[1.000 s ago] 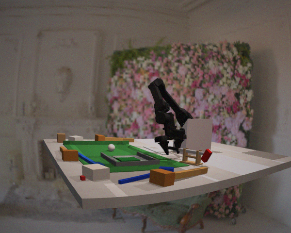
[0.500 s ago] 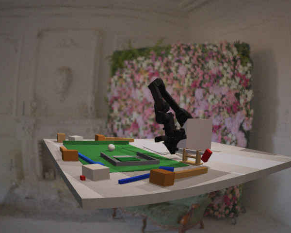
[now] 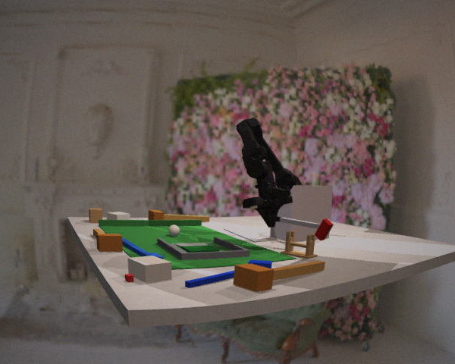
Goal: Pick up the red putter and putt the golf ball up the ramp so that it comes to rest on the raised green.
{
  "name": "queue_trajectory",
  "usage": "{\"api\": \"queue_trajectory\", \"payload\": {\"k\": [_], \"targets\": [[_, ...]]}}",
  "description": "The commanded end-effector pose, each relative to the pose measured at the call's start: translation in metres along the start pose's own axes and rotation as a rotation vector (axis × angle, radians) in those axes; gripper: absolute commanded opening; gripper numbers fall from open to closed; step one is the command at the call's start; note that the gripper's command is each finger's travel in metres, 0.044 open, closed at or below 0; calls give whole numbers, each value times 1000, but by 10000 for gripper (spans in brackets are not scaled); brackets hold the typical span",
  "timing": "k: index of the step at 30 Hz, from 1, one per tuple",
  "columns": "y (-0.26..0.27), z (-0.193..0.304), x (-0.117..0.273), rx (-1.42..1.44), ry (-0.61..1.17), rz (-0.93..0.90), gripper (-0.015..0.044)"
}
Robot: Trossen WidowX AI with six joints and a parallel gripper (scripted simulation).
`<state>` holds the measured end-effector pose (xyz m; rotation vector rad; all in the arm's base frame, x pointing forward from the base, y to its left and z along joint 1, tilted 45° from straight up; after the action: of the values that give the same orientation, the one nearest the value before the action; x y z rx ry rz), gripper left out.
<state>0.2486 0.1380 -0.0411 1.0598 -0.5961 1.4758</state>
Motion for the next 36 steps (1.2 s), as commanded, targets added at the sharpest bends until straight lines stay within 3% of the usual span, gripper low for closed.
{"api": "queue_trajectory", "payload": {"k": [1,10,36], "targets": [[-1,-9,39,-10,-17,18,0],[0,-7,44,-23,-4,17,0],[13,162,111,-951,62,116,0]]}}
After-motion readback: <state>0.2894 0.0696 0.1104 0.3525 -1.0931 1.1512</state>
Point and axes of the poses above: the point midway between the two fingers, 35 mm back from their tips, its own x axis back along the fingers, its own y axis across the jaws, z = x × y, the point moved 9 cm from there along x, back along the fingers, and after that the axes turned 6 degrees about x, right-handed, at the moved point
